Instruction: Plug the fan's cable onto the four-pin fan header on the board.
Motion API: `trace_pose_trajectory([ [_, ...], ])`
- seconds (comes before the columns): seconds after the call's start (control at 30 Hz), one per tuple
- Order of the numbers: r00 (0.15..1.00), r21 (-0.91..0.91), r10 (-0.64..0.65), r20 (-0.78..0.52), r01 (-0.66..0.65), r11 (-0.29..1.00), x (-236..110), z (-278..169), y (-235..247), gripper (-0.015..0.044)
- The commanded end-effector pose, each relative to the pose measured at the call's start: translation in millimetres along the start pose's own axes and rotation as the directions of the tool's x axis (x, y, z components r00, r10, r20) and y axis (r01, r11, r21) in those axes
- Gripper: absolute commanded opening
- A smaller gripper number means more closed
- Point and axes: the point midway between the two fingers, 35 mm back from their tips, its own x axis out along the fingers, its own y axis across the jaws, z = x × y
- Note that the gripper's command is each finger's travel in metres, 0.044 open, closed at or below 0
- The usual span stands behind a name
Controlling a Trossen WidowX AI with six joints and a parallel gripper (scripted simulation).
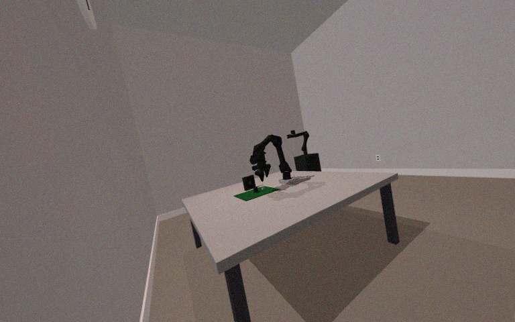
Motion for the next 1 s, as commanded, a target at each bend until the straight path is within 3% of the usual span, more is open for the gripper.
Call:
trace_pose_trajectory([
  [0.0, 0.994, -0.035, 0.095, -0.059, -0.097, 0.995, -15.6, 4.8, 4.8, 0.0440],
  [0.17, 0.982, -0.066, 0.160, -0.105, -0.167, 0.984, -25.2, 7.9, 7.1, 0.0440],
  [0.37, 0.990, -0.050, 0.114, -0.087, -0.118, 0.992, -17.2, 7.8, 4.9, 0.0440],
  [0.7, 0.983, 0.036, 0.157, -0.095, -0.155, 0.987, -55.1, 107.5, 0.4, 0.0440],
  [0.83, 0.983, 0.036, 0.157, -0.095, -0.155, 0.987, -53.2, 107.5, 1.0, 0.0440],
  [0.97, 0.983, 0.036, 0.158, -0.095, -0.155, 0.987, -26.3, 106.9, 8.3, 0.0440],
])
